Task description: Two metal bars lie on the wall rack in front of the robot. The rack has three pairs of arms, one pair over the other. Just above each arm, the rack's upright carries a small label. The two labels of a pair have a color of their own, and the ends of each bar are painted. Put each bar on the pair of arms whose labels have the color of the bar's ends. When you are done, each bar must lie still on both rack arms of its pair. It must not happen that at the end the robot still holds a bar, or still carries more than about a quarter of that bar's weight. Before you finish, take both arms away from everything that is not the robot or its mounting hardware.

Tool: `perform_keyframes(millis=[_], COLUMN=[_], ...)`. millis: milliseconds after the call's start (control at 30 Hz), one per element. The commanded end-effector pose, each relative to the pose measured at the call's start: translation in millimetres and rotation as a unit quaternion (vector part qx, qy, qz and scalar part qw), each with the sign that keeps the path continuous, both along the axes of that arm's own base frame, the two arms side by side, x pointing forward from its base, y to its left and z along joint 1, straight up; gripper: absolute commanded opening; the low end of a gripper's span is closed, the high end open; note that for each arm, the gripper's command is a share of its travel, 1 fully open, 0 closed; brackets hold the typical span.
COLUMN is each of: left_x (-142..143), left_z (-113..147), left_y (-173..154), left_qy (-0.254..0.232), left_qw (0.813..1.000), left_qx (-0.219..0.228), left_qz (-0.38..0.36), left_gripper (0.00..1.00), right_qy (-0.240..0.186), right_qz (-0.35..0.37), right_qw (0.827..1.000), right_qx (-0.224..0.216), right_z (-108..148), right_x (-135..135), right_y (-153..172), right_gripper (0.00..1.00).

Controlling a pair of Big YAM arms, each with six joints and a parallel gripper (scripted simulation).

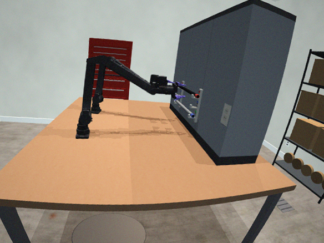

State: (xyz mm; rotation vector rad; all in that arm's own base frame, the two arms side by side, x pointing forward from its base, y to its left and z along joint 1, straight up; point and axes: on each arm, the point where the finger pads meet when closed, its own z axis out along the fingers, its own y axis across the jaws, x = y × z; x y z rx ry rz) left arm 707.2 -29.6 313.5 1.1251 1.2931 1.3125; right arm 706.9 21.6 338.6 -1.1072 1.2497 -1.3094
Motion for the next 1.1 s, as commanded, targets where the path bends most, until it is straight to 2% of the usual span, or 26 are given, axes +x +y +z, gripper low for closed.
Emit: perform_keyframes(millis=[0, 1067], left_x=[2.2, 1.7], left_z=[7.0, -69.7], left_y=[9.7, 14.1], left_qy=[-0.018, -0.010], left_qw=[1.000, 1.000], left_qx=[-0.010, -0.009], left_qz=[0.005, 0.006], left_gripper=[0.81, 0.62], right_qy=[-0.014, 0.021], right_qz=[-0.004, -0.002], right_qw=[1.000, 1.000], right_qx=[0.008, 0.005], right_z=[1.0, -75.8], right_x=[7.1, 1.1], right_y=[-4.3, 0.7], right_gripper=[0.81, 0.62])
